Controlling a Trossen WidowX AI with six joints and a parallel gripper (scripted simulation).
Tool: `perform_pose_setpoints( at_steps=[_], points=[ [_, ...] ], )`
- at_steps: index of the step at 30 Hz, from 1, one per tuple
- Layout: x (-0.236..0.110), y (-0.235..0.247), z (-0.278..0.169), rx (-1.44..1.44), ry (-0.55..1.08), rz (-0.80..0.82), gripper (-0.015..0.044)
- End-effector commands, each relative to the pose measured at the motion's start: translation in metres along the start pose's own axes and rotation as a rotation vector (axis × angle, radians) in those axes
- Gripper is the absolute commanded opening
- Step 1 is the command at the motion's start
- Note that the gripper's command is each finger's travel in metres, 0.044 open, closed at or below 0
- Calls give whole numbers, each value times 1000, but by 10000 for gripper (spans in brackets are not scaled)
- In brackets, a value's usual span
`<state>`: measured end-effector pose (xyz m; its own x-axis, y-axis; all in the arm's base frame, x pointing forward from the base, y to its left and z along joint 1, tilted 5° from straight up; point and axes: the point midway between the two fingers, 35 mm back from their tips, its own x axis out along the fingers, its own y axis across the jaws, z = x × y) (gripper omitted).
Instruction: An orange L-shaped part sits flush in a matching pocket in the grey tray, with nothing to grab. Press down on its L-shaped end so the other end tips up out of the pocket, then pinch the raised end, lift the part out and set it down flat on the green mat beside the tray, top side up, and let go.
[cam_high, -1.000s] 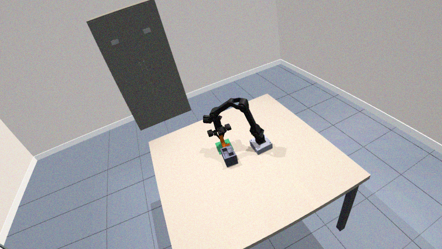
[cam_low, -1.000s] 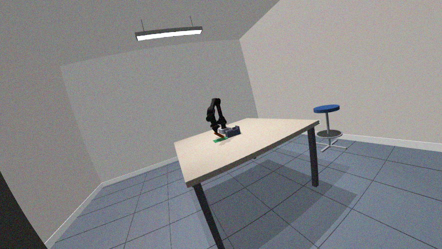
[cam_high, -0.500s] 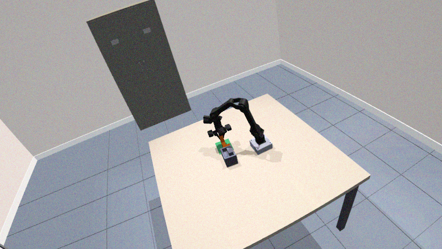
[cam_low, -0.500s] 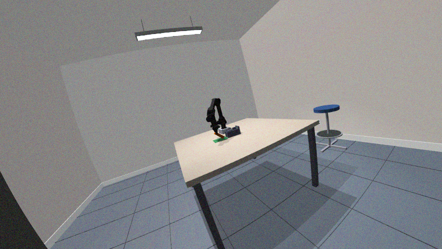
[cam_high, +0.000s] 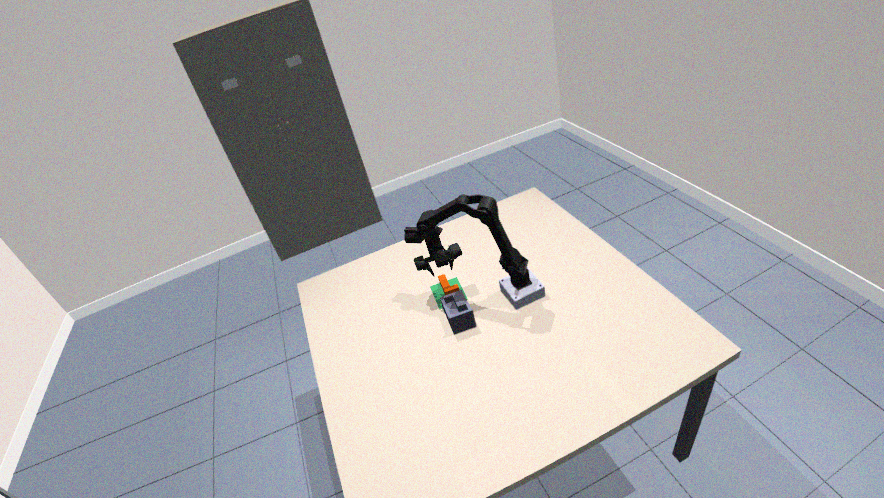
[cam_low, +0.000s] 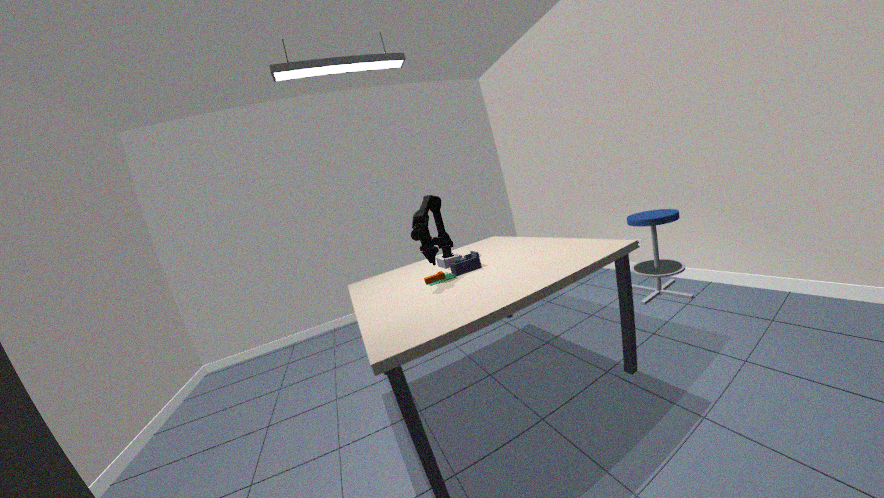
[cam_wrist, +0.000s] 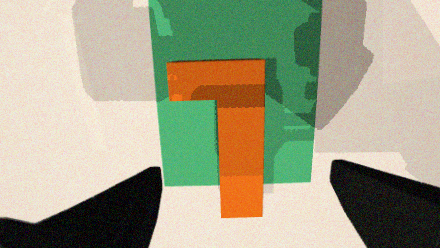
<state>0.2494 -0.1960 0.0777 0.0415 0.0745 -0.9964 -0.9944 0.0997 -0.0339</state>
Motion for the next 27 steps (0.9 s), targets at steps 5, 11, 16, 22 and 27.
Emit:
perform_pose_setpoints(
  at_steps=[5, 11, 16, 22, 27],
  points=[
    [-65, 0, 0, -2, 17, -22, 400],
    [-60, -2, -1, 1, 22, -32, 400],
    [-60, -2, -1, 1, 22, -32, 400],
    [-60, -2, -1, 1, 22, -32, 400],
    [-60, -2, -1, 1, 22, -32, 400]
  ],
)
